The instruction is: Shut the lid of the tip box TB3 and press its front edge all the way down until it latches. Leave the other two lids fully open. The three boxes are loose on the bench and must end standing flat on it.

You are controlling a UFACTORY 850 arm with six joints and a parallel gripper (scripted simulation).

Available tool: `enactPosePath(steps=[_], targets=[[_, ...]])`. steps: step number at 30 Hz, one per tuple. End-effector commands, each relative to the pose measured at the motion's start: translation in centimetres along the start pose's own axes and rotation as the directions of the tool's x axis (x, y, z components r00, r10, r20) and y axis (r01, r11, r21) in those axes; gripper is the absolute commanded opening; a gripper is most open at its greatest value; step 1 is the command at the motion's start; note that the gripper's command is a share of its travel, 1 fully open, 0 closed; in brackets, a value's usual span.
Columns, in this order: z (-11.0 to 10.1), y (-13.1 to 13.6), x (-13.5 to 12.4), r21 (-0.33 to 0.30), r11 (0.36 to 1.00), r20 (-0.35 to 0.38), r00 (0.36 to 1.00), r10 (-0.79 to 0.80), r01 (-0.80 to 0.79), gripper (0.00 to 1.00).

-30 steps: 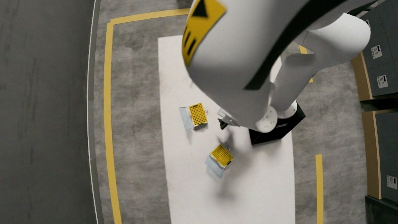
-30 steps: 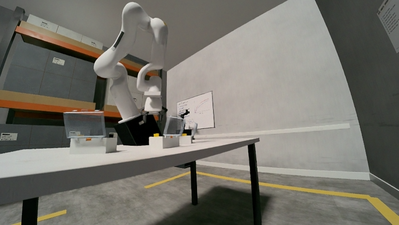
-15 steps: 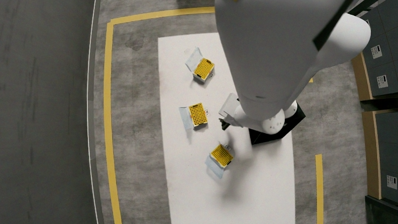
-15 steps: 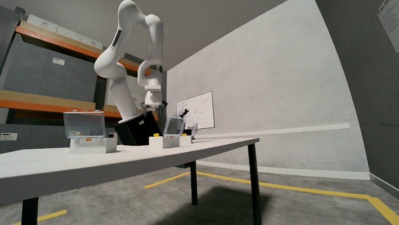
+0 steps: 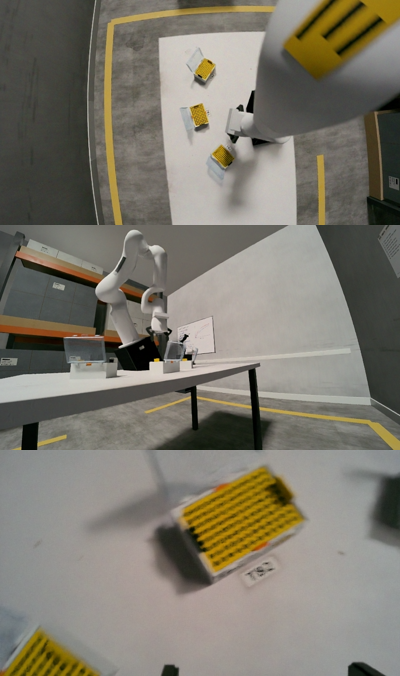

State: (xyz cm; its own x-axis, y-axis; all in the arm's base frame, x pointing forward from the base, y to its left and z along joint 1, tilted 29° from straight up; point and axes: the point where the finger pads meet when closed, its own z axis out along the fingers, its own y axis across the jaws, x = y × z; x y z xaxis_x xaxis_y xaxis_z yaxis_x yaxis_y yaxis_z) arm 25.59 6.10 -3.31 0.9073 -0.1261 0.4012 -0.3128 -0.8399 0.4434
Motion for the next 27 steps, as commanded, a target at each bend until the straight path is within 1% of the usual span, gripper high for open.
enactPosePath(steps=[1, 3, 7, 11, 18, 20, 27], targets=[[-0.3, -2.6, -1.1, 0.044, 0.984, -0.001, 0.985, -0.170, 0.170, 1.00], [-0.3, -2.6, -1.1, 0.044, 0.984, -0.001, 0.985, -0.170, 0.170, 1.00], [-0.5, -4.4, -1.9, 0.078, 0.952, -0.009, 0.955, -0.295, 0.295, 1.00], [-0.7, -6.2, -2.7, 0.110, 0.903, -0.021, 0.910, -0.415, 0.415, 1.00], [-0.7, -6.4, -2.7, 0.162, 0.780, -0.052, 0.794, -0.606, 0.605, 1.00], [-0.7, -6.4, -2.7, 0.162, 0.780, -0.052, 0.794, -0.606, 0.605, 1.00], [-0.7, -6.4, -2.7, 0.205, 0.614, -0.093, 0.639, -0.763, 0.762, 1.00]])
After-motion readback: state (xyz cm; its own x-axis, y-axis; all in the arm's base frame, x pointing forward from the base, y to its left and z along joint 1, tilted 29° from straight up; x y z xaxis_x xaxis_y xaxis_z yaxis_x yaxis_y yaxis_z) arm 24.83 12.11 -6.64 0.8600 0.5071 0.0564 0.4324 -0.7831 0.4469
